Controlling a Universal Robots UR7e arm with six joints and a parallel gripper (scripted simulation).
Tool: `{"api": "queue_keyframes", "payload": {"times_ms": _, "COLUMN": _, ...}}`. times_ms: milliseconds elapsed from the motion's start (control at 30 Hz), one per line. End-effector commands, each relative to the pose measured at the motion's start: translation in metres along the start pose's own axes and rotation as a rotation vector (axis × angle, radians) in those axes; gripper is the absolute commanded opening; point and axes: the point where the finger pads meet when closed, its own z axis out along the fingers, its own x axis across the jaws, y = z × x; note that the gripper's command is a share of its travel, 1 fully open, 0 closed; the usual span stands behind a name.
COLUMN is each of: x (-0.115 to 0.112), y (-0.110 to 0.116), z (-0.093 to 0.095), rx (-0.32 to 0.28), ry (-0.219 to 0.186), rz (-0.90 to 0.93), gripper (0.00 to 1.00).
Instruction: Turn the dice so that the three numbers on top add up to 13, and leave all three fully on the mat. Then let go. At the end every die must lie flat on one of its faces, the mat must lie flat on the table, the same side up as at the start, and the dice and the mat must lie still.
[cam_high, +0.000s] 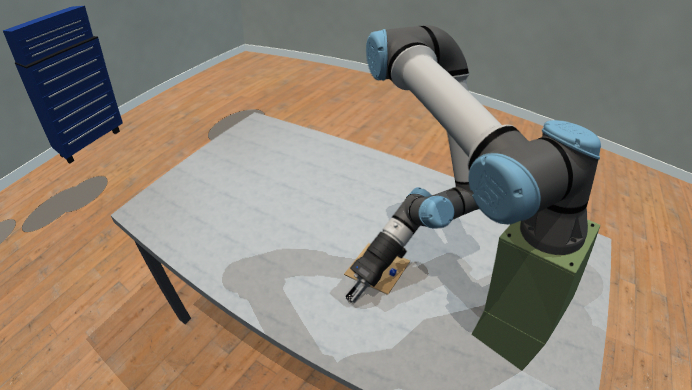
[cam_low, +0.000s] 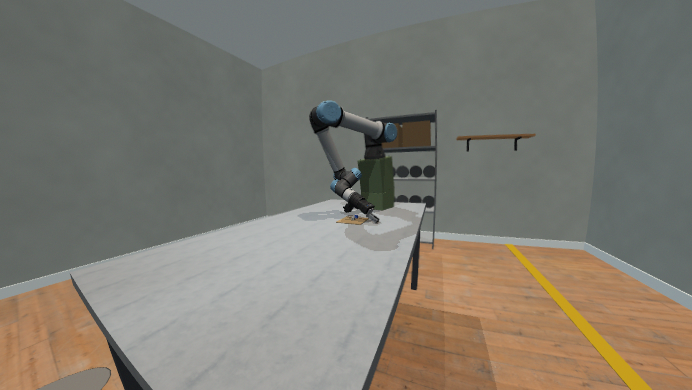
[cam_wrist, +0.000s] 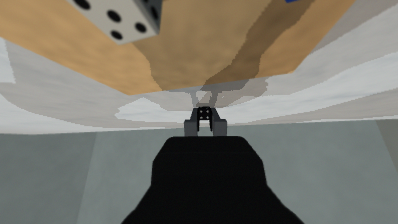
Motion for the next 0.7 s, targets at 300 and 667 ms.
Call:
{"api": "queue_keyframes", "payload": {"times_ms": 300, "x": -0.0004, "y": 0.0003, "z": -0.0002, "rx": 0.000, "ry": -0.001, "rz": -0.001, "gripper": 0.34}}
{"api": "queue_keyframes", "payload": {"times_ms": 667, "x": -0.0004, "y": 0.0003, "z": -0.0002, "rx": 0.000, "ry": -0.001, "rz": -0.001, "gripper": 0.46}}
